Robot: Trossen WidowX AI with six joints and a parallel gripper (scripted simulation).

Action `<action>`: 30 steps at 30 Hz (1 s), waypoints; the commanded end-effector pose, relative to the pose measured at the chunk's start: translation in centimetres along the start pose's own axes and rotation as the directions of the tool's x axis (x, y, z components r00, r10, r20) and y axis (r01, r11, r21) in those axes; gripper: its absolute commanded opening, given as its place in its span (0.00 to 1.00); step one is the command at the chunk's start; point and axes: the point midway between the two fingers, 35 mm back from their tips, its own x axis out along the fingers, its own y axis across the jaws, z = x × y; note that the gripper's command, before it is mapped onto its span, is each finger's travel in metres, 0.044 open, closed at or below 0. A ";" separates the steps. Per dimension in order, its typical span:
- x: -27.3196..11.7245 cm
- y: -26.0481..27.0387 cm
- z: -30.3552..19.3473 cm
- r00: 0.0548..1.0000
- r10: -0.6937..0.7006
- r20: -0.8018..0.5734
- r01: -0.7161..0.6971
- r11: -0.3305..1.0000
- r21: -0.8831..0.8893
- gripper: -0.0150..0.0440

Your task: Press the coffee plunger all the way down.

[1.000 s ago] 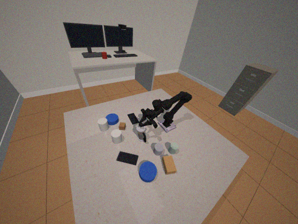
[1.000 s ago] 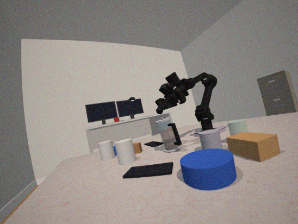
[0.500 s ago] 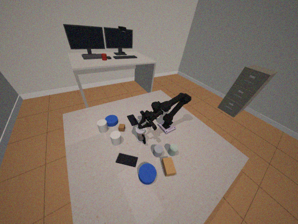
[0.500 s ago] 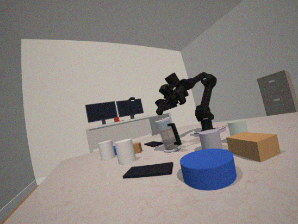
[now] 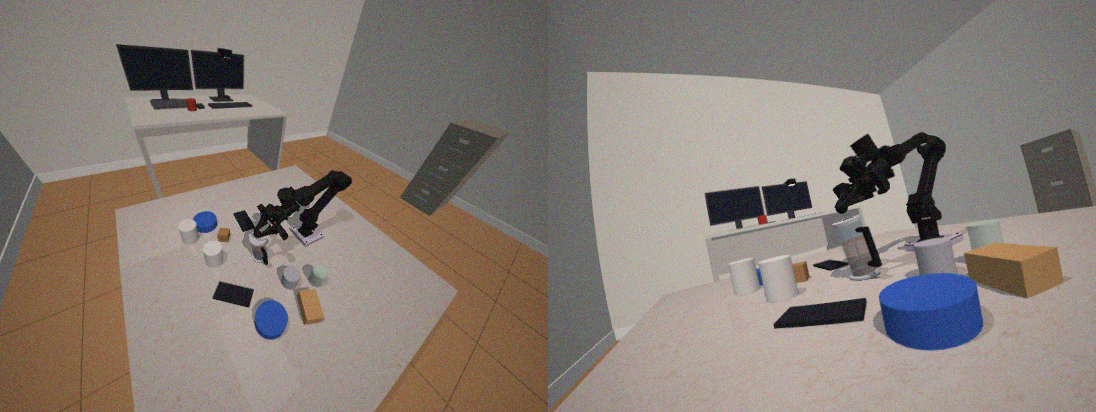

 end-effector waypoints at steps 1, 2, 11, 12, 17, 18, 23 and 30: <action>0.3 0.0 -0.4 1.000 0.000 -0.020 0.001 1.000 0.007 0.47; 0.3 0.0 -0.4 1.000 0.000 -0.020 0.001 1.000 0.007 0.47; 0.4 0.0 -0.3 1.000 0.000 -0.020 0.001 1.000 0.007 0.47; 0.4 0.0 -0.3 1.000 0.000 -0.020 0.001 1.000 0.007 0.47; 0.2 0.0 0.0 1.000 0.000 -0.005 0.000 1.000 0.000 0.47; 0.2 0.0 0.0 1.000 0.000 -0.005 0.000 1.000 0.000 0.47; 0.2 0.0 0.0 1.000 0.000 -0.005 0.000 1.000 0.000 0.47; 0.2 0.0 0.0 1.000 0.000 -0.005 0.000 1.000 0.000 0.78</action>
